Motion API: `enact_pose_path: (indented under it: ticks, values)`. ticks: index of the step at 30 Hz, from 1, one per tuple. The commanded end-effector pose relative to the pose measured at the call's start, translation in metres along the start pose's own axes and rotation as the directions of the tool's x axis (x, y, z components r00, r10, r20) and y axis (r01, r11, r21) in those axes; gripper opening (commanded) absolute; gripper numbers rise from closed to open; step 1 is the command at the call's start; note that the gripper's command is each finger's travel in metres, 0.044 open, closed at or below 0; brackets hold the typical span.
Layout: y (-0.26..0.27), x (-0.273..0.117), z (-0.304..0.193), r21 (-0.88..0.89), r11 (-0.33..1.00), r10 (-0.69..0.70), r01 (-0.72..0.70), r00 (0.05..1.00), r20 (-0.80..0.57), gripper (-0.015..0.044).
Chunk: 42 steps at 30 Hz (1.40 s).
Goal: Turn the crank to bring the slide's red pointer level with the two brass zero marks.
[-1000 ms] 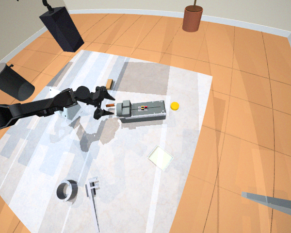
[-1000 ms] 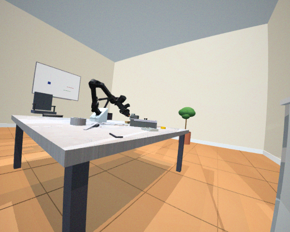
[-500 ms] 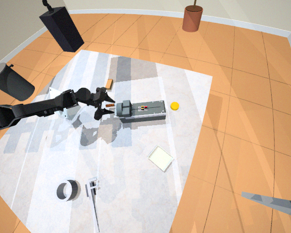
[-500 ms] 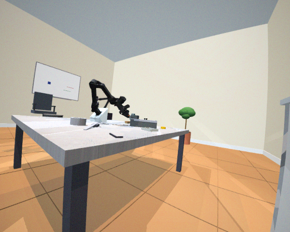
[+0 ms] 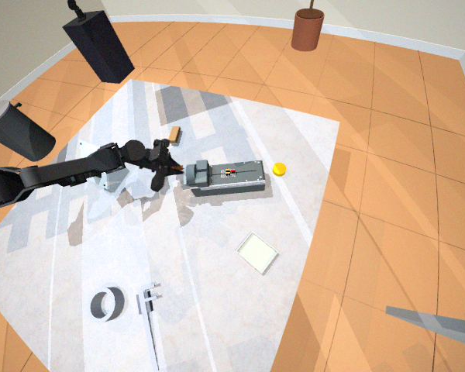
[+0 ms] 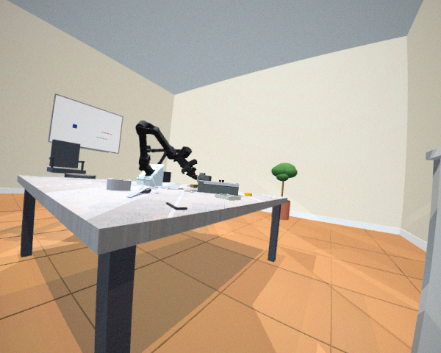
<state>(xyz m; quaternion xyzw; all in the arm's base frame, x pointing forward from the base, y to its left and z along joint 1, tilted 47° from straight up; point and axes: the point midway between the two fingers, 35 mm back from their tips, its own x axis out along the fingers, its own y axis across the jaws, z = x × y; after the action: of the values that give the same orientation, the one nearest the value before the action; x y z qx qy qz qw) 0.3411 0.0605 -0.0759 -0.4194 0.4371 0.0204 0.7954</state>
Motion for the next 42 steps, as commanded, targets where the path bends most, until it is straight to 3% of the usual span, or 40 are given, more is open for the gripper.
enact_pose_path:
  ticks: [1, 42]
  values:
    - [0.0, 0.0, -0.001, -0.007, 1.0, -0.003, 0.003, 1.0, -0.006, 0.0]
    - [-0.034, -0.016, 0.017, -0.007, 1.0, -0.004, 0.003, 1.0, -0.006, 0.0]
